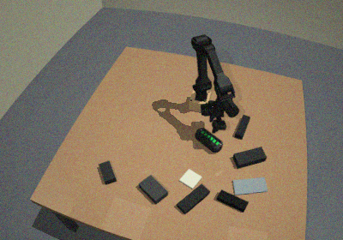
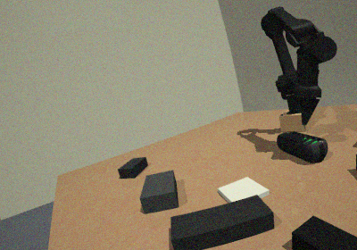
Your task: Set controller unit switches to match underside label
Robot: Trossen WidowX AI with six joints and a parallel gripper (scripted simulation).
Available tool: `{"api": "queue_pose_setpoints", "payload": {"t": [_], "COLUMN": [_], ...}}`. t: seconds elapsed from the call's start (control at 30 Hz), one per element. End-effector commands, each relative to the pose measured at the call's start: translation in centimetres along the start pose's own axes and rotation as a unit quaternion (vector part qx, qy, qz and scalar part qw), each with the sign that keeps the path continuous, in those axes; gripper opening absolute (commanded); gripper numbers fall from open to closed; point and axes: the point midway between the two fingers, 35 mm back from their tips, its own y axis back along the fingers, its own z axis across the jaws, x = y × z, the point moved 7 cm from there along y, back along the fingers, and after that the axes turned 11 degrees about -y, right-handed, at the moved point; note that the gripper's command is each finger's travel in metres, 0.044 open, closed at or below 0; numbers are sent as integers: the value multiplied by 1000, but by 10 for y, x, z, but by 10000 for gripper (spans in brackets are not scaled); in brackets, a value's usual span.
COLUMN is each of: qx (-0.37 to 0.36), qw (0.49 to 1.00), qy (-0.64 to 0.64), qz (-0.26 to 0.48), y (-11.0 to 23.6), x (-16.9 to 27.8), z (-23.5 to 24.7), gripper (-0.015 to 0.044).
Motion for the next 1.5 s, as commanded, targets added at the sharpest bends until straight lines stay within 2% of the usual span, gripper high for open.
{"api": "queue_pose_setpoints", "payload": {"t": [0.0,0.2,0.43,0.63,0.9,0.97,1.47], "qx": [19,37,50,51,36,32,31], "qw": [989,935,819,681,452,411,406], "qy": [148,353,569,727,884,903,905], "qz": [5,19,45,73,114,120,121], "y": [3,7,10,10,8,7,2], "x": [5,11,17,22,27,28,29], "z": [15,35,58,77,102,106,106], "gripper": [440,440,440,440,440,440,440]}}
